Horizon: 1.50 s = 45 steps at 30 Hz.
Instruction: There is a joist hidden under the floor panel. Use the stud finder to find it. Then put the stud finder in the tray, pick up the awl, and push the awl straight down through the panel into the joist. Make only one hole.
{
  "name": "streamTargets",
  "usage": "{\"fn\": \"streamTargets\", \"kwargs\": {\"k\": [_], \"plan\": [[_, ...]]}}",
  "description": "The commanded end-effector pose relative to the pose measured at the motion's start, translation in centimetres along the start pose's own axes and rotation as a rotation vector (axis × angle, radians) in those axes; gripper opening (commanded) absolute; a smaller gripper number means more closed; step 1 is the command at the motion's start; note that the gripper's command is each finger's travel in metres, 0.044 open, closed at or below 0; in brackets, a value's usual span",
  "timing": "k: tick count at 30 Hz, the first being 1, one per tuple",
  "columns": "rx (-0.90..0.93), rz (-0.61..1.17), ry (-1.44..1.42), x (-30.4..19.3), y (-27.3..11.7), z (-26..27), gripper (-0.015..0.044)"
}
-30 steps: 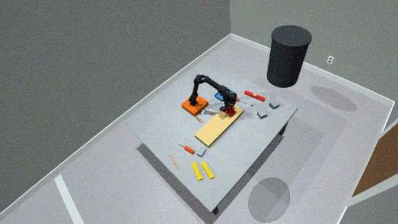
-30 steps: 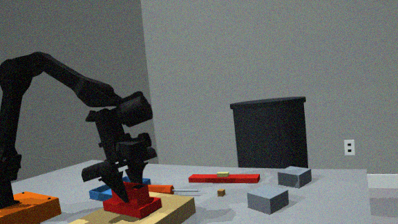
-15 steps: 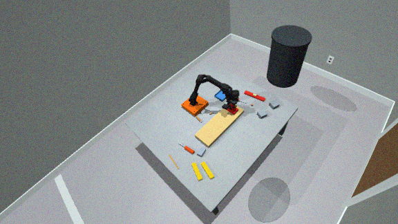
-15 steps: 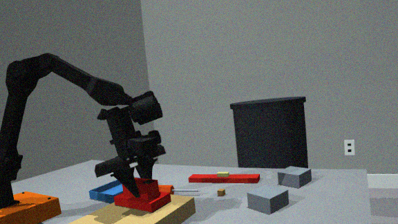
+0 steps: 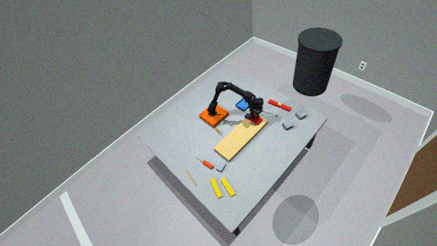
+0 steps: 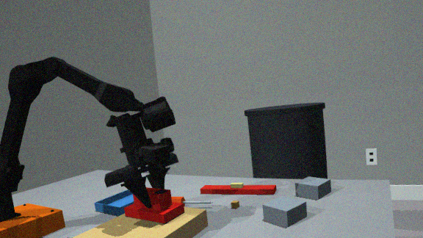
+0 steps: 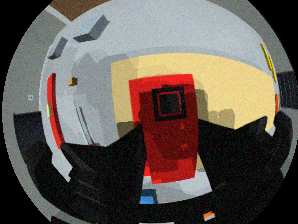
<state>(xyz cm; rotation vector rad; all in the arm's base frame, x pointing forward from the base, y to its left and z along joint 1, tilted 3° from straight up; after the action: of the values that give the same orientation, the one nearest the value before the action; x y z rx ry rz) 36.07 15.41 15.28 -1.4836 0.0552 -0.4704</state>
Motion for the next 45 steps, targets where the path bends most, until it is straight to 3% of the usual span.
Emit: {"fn": "streamTargets", "kwargs": {"k": [1,45], "plan": [[0.004,0.004,-0.004,0.0,0.1,0.0,0.0000],[-0.004,0.002,-0.006,2.3,0.1,-9.9,0.0000]]}}
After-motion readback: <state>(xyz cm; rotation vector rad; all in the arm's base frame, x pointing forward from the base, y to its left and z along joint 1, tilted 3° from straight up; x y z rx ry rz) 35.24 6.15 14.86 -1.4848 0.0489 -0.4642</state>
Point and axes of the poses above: the point midway between the two fingers, 35 mm back from their tips, its own y axis out along the fingers, its own z axis across the jaws, x = y × z, the point moved 10 cm from there along -y, back along the fingers, and after that the axes turned 13 degrees about y, right-handed, at the moved point
